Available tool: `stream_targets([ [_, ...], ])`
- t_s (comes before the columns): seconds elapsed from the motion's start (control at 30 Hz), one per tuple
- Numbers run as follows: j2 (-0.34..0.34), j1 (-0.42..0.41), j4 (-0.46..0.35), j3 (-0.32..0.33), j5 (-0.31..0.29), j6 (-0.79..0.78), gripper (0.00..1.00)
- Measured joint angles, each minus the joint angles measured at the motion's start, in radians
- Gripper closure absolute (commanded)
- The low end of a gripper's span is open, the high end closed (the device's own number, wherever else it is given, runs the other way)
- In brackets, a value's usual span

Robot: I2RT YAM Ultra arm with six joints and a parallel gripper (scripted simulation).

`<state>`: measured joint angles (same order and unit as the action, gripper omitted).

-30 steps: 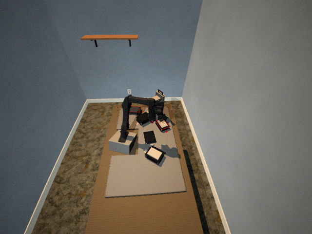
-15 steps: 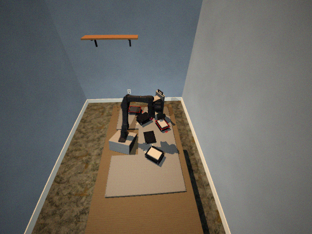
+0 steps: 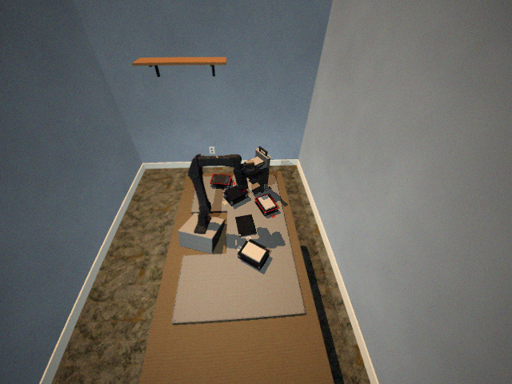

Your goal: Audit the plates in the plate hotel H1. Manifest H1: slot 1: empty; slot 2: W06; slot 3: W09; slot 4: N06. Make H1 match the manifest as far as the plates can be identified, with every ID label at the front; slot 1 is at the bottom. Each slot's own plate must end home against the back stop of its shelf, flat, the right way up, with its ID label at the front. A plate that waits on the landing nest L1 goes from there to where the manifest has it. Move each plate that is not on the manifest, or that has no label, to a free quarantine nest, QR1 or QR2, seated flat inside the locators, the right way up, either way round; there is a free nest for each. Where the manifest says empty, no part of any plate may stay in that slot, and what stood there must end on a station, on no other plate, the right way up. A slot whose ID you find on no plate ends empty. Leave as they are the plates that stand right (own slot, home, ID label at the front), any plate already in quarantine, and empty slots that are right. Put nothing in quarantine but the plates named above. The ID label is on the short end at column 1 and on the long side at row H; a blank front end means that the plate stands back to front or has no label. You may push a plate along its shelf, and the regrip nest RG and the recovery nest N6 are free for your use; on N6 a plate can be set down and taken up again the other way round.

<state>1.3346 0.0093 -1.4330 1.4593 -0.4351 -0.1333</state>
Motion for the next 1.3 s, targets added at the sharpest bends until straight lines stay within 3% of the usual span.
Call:
stream_targets([
  [0.33, -0.134, 0.073, 0.156, -0.131, -0.023, 0.071, 1.0],
  [0.77, -0.275, 0.03, 0.357, -0.308, -0.08, 0.06, 1.0],
  [1.3, -0.439, -0.044, 0.612, -0.528, -0.202, 0.019, 1.0],
])
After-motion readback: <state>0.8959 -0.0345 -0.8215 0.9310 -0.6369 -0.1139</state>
